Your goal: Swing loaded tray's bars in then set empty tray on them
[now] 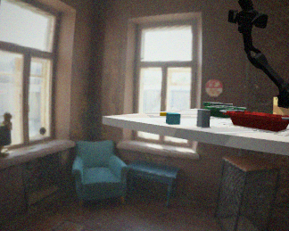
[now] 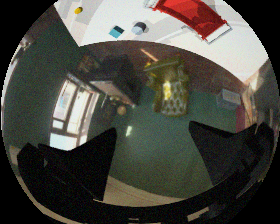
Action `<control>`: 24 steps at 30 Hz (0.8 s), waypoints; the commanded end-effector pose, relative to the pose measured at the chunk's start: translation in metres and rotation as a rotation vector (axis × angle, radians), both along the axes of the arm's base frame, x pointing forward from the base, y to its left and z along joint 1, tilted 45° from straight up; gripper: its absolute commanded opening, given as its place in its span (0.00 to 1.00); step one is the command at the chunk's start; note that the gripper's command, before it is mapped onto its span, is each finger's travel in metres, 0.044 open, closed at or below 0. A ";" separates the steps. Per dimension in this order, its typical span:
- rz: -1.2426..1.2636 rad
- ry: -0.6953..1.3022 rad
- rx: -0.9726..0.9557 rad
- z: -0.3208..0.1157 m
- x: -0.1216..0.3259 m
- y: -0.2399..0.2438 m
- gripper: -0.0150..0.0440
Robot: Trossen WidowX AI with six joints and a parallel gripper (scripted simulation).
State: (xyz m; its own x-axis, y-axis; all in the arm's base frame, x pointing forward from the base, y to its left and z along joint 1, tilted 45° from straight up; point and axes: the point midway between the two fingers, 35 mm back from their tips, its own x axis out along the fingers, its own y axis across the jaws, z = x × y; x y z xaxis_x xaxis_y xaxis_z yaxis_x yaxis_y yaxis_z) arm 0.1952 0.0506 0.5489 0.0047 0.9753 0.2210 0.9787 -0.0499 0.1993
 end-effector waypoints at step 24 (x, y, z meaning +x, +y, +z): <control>0.000 0.000 0.000 0.000 0.000 0.000 0.41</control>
